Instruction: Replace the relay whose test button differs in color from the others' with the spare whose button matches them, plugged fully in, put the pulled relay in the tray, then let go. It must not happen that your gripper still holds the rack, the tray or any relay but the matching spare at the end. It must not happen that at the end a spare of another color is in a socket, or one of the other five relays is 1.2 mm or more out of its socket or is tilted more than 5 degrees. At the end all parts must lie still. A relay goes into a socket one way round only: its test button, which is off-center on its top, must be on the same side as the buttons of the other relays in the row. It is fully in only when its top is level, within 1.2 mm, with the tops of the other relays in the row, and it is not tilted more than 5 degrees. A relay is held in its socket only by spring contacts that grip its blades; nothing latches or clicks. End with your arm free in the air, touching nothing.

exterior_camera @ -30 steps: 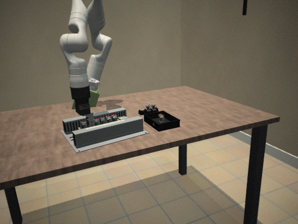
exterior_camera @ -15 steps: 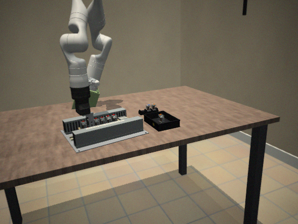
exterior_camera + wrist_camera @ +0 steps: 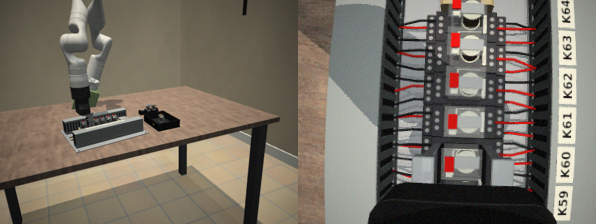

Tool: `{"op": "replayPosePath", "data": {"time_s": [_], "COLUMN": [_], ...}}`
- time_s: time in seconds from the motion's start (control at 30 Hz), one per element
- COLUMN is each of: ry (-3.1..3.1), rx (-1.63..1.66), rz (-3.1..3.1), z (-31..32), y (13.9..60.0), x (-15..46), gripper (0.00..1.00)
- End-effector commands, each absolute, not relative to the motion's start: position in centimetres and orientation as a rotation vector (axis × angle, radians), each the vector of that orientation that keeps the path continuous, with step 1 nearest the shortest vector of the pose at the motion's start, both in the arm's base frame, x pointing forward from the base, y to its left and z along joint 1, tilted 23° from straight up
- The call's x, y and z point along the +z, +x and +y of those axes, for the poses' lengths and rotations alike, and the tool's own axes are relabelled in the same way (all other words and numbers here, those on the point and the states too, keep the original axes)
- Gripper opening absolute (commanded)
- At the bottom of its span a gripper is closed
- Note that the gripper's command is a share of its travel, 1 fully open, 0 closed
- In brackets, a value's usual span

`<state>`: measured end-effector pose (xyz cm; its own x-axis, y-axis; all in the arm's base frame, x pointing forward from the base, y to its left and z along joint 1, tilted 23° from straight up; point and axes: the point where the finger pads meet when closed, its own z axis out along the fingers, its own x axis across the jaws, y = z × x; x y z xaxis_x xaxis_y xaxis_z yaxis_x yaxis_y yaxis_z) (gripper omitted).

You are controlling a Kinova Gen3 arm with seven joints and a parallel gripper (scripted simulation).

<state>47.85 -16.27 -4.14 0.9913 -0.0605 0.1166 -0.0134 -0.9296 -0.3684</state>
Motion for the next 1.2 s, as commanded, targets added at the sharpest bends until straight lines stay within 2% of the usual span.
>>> {"op": "replayPosePath", "data": {"time_s": [0.0,1.17], "ry": [-2.759,-2.759], "rx": [-0.185,-0.185], "rz": [0.060,0.061], "z": [-16.29,-16.58], "y": [48.06,48.06], "x": [-4.27,-3.84], "gripper": [0.00,0.00]}}
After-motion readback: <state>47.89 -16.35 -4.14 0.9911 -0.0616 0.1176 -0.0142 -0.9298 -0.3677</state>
